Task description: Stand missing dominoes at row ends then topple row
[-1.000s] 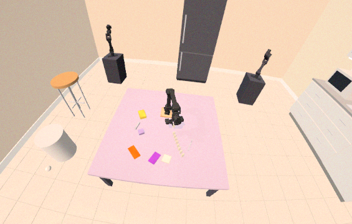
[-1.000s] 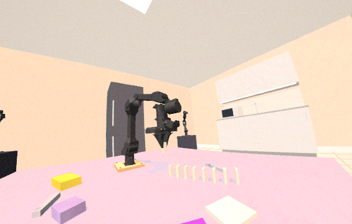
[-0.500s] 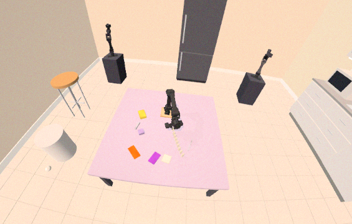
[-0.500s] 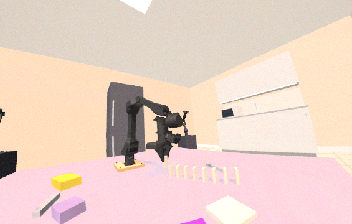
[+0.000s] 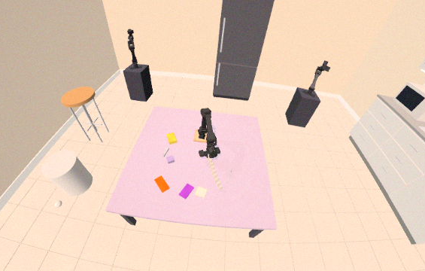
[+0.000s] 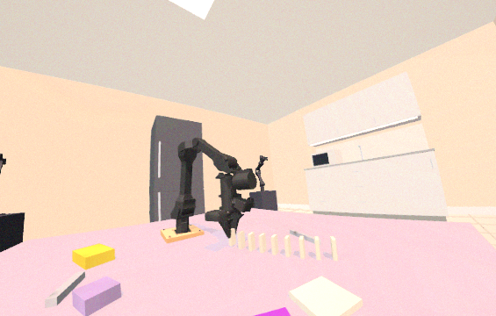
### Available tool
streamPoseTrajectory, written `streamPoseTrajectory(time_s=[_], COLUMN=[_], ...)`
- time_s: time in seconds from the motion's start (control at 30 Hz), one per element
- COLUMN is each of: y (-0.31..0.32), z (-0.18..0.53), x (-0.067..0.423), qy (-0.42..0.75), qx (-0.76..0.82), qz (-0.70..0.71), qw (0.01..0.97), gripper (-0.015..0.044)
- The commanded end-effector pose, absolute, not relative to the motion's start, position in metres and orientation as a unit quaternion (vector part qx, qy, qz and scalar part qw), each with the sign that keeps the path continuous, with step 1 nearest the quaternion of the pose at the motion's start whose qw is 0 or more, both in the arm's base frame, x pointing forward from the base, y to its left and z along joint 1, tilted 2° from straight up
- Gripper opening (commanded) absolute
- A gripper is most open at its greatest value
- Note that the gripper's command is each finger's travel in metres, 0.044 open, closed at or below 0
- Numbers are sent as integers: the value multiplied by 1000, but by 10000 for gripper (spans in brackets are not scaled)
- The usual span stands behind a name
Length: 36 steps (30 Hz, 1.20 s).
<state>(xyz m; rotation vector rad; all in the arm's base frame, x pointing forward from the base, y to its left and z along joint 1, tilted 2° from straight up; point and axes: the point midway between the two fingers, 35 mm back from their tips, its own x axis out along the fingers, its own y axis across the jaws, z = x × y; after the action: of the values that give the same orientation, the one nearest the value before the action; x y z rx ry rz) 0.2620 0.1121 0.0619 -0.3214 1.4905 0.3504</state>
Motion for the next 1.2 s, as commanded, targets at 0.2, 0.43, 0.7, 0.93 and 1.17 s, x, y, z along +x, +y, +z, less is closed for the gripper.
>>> streamPoseTrajectory(time_s=[0.2, 0.43, 0.7, 0.93, 1.17], y=[112, 112, 114, 108, 107], z=[60, 60, 110, 190, 185], x=[261, 261, 266, 256, 253], qy=[673, 673, 673, 672, 682], qx=[-143, -143, -143, -145, -93], qz=[158, 158, 158, 158, 108], qw=[708, 708, 709, 709, 717], gripper=[238, 422, 440, 440, 361])
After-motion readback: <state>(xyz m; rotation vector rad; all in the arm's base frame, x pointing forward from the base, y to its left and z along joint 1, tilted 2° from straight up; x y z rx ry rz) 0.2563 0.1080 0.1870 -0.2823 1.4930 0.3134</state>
